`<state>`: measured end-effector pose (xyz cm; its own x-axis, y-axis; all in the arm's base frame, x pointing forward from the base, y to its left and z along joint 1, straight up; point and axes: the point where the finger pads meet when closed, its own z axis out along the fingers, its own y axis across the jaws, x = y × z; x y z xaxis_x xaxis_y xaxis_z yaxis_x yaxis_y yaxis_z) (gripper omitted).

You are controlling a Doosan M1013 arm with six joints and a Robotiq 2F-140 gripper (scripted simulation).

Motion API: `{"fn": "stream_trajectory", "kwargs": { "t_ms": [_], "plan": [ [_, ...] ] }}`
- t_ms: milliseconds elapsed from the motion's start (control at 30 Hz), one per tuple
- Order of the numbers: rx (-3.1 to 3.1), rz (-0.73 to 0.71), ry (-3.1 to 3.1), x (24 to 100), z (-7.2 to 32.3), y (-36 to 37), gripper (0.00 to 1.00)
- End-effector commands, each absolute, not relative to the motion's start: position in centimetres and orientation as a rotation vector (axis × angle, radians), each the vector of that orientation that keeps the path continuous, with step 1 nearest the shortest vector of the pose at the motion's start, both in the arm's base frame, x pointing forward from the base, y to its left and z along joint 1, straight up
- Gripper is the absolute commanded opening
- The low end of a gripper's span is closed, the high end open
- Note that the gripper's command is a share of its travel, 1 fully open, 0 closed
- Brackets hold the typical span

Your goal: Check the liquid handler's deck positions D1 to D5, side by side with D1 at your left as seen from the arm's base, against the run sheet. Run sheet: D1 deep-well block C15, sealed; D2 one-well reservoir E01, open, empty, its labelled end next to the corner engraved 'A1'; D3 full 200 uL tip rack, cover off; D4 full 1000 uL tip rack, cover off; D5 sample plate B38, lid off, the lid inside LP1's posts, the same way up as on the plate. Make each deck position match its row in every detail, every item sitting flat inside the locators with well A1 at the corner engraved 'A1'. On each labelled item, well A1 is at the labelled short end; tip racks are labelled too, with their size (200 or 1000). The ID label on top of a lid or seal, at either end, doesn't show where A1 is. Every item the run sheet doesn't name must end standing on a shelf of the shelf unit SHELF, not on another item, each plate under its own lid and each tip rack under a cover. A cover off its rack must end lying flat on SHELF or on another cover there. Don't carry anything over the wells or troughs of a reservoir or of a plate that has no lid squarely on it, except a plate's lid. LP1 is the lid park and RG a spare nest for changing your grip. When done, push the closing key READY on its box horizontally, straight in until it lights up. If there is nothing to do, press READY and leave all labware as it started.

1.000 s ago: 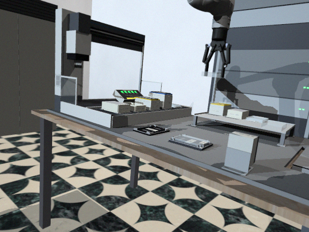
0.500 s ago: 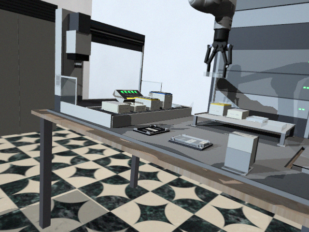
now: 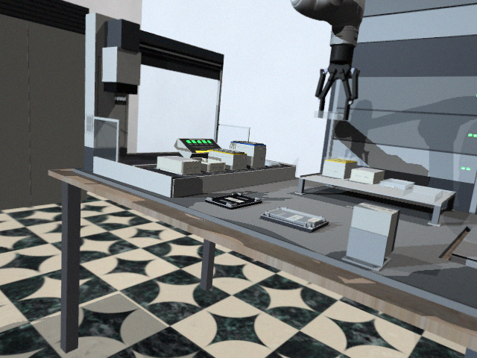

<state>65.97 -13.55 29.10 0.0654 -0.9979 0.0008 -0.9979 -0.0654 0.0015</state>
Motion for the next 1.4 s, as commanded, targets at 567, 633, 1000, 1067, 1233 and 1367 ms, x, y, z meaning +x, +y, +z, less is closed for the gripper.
{"fn": "stream_trajectory", "kwargs": {
  "t_ms": [567, 633, 1000, 1067, 1233, 1367],
  "plan": [
    [2.292, 0.001, -2.147, 66.0, 29.2, -13.5, 0.10],
    [2.292, 0.001, -2.147, 66.0, 29.2, -13.5, 0.10],
    [2.292, 0.001, -2.147, 66.0, 29.0, -13.5, 0.10],
    [2.292, 0.001, -2.147, 66.0, 28.8, -13.5, 0.10],
    [2.292, 0.001, -2.147, 66.0, 28.0, -13.5, 0.10],
    [2.292, 0.001, -2.147, 66.0, 27.4, -13.5, 0.10]
  ]
}}
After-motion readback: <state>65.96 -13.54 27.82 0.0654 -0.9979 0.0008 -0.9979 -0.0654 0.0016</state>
